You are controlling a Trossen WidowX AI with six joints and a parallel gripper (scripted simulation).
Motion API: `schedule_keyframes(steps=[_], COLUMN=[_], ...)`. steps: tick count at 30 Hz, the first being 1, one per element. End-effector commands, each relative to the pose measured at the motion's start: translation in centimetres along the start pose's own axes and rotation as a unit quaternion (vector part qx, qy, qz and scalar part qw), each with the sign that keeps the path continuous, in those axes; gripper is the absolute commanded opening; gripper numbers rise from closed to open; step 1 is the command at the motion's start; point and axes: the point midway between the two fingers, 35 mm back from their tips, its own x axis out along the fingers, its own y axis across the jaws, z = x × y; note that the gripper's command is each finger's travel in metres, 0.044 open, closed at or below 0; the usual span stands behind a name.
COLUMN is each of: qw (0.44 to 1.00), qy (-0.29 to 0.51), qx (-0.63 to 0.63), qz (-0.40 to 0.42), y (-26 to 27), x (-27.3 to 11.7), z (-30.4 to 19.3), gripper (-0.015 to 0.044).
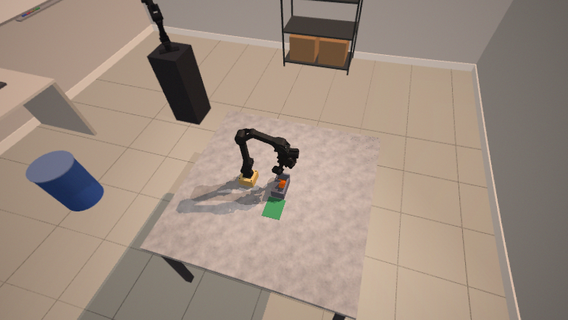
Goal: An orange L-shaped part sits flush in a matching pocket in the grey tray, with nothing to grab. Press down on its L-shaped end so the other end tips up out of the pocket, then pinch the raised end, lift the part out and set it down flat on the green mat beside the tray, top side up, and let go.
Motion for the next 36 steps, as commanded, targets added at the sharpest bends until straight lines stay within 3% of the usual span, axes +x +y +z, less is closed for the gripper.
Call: schedule_keyframes(steps=[1,4,10,20,36], qw=[0.984,0.94,0.795,0.789,0.789], qy=[0.001,0.002,0.001,0.001,0.001], qx=[0.177,0.342,0.607,0.614,0.614], qz=[-0.003,-0.006,-0.01,-0.01,-0.01], y=[-1.8,-3.4,-6.3,-6.4,-6.5], x=[-0.1,-0.1,-0.2,-0.1,3.5], z=[0.8,1.4,2.2,2.2,2.2], gripper=[0.028,0.028,0.028,0.028,0.028])
